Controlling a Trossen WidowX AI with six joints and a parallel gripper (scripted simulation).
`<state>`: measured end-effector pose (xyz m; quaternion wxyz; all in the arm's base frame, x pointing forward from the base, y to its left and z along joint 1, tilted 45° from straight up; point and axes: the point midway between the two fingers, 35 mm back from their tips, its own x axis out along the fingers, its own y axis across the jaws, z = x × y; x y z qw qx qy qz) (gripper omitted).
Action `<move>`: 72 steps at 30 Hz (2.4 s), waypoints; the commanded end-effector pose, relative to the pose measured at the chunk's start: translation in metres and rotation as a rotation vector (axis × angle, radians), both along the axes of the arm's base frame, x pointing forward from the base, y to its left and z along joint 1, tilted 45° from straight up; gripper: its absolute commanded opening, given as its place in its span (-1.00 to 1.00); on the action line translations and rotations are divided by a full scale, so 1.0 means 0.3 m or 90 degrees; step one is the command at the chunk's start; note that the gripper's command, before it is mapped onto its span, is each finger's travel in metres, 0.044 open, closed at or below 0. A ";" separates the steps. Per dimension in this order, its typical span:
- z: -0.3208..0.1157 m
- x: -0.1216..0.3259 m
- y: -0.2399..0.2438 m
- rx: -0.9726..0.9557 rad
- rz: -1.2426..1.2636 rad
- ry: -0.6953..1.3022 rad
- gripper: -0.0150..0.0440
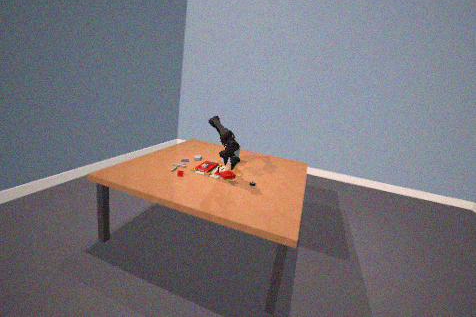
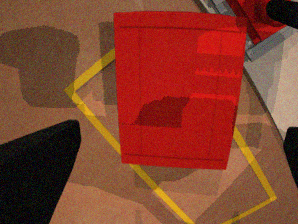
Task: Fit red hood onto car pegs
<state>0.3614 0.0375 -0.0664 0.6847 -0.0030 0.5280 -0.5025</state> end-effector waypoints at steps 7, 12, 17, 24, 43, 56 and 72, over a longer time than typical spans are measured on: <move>-0.014 0.001 -0.014 -0.002 0.002 0.001 1.00; -0.021 0.001 -0.021 -0.002 0.002 0.001 1.00; -0.028 0.000 -0.027 -0.002 0.002 0.001 1.00; -0.038 0.000 -0.036 -0.002 0.002 0.001 1.00; -0.064 -0.001 -0.062 -0.002 0.002 0.001 1.00; -0.081 -0.003 -0.079 -0.003 0.002 0.001 1.00; -0.098 -0.005 -0.096 -0.003 0.002 0.001 1.00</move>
